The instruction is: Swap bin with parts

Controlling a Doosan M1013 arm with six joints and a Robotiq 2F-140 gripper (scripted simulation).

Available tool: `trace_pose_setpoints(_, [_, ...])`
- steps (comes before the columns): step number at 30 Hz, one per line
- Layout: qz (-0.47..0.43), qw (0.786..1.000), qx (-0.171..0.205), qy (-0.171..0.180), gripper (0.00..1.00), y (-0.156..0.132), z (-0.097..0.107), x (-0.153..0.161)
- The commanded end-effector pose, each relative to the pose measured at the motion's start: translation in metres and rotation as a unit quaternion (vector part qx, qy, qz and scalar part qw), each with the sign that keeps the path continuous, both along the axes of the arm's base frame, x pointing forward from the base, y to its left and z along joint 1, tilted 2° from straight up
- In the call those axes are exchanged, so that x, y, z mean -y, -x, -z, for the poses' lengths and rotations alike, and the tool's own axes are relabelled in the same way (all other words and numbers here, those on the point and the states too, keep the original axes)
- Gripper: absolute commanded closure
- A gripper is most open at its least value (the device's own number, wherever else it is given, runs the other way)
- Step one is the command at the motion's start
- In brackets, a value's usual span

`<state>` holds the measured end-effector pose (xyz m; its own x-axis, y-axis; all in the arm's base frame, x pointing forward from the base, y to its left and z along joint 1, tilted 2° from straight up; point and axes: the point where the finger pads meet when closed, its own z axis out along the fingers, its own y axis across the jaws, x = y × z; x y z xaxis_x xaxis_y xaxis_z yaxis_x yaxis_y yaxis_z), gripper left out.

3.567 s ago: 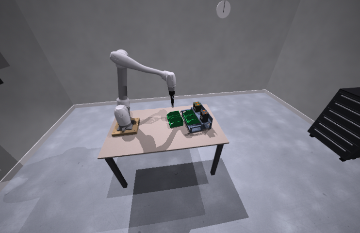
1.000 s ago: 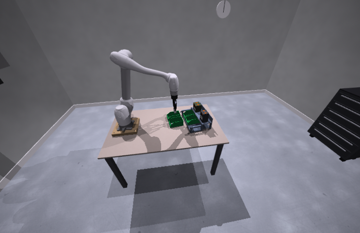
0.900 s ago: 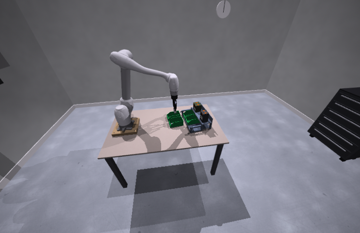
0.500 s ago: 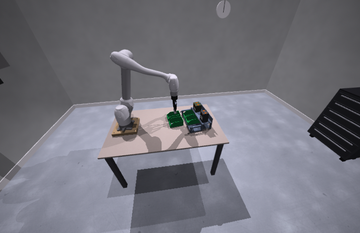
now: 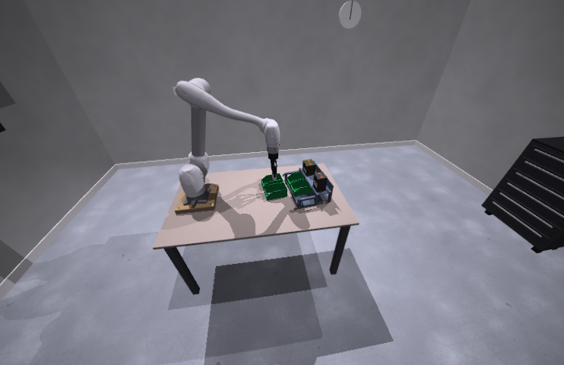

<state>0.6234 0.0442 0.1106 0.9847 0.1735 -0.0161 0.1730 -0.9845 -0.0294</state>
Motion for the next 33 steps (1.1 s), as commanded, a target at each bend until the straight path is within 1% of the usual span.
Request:
trace_pose_setpoints(1, [0.000, 1.000, 0.000, 0.000, 0.76, 0.000, 0.008, 0.000])
trace_pose_setpoints(12, [0.000, 1.000, 0.000, 0.000, 0.76, 0.000, 0.027, -0.001])
trace_pose_setpoints(23, [0.000, 1.000, 0.000, 0.000, 0.76, 0.001, 0.034, -0.001])
trace_pose_setpoints(33, [0.000, 1.000, 0.000, 0.000, 0.76, 0.001, 0.035, -0.001])
